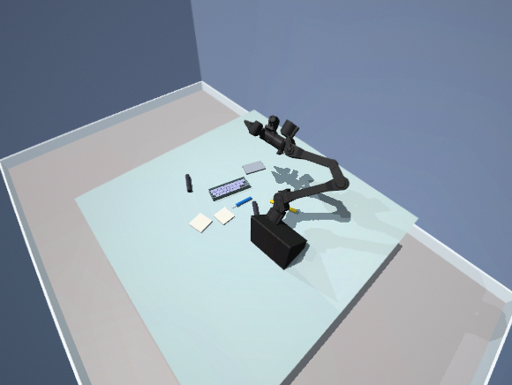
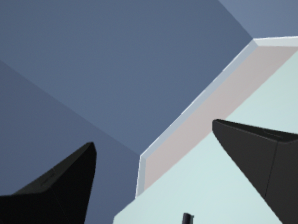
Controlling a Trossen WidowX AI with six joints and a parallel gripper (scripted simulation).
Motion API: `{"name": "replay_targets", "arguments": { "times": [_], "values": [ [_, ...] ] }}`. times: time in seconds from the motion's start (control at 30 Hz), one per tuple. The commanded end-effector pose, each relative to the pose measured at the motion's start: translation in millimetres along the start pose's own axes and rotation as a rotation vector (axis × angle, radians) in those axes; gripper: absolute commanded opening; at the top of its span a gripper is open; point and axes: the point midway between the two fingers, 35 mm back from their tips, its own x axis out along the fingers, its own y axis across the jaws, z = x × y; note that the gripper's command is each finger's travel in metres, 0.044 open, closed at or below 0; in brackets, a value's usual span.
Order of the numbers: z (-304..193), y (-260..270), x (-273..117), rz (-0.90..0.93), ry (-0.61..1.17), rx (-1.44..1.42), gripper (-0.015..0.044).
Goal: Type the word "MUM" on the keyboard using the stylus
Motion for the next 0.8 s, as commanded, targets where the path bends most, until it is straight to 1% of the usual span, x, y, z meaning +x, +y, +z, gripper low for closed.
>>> {"name": "replay_targets", "arguments": {
  "times": [0.0, 0.07, 0.3, 0.53, 0.77],
  "values": [
    [-1.7, -0.4, 1.6, -0.003, 0.01, 0.003, 0.0414],
    [-15.5, -3.3, 13.8, -0.03, 0.085, 0.03, 0.0361],
    [-98.8, -17.0, 62.3, -0.205, 0.473, 0.118, 0.0178],
    [-188.3, -28.6, 81.8, -0.419, 0.824, 0.112, 0.0],
    [-272.5, -39.7, 76.7, -0.649, 1.122, 0.003, 0.0]
  ]
}}
